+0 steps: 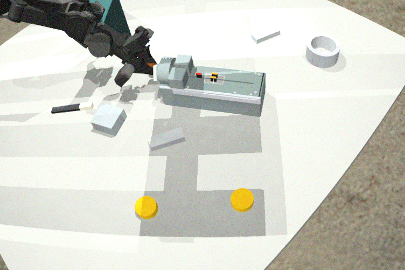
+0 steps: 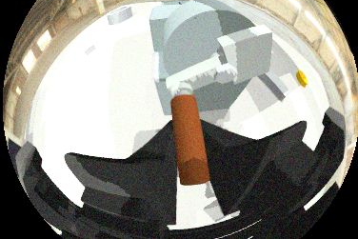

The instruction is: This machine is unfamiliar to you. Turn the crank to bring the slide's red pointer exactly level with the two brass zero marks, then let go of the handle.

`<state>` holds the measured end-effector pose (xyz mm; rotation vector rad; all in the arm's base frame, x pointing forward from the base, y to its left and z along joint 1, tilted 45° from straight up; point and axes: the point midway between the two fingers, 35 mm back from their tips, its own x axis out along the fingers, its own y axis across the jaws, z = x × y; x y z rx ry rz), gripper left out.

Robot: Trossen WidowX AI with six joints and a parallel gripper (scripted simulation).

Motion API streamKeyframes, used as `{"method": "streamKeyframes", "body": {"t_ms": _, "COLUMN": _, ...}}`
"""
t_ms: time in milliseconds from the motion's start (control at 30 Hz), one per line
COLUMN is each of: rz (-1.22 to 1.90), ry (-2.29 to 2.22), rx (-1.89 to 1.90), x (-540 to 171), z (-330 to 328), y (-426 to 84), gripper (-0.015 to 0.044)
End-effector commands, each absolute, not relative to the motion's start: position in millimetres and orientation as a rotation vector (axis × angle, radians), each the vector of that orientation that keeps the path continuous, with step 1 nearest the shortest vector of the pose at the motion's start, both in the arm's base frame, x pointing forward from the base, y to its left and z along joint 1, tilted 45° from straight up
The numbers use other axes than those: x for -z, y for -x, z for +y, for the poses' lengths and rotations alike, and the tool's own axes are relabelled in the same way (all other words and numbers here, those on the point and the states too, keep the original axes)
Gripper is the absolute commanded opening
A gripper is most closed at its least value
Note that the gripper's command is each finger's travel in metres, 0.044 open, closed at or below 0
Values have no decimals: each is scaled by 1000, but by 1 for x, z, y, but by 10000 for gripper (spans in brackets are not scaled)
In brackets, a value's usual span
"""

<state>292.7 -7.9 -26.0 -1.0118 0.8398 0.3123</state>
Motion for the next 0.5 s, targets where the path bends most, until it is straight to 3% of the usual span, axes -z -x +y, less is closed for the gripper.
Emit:
{"method": "streamKeyframes", "body": {"t_ms": 0, "rz": 846, "ry": 1015, "rx": -309, "x": 29, "z": -16, "y": -296, "gripper": 0}}
{"method": "streamKeyframes", "body": {"t_ms": 467, "rz": 846, "ry": 1016, "rx": -309, "x": 25, "z": -26, "y": -305, "gripper": 0}}
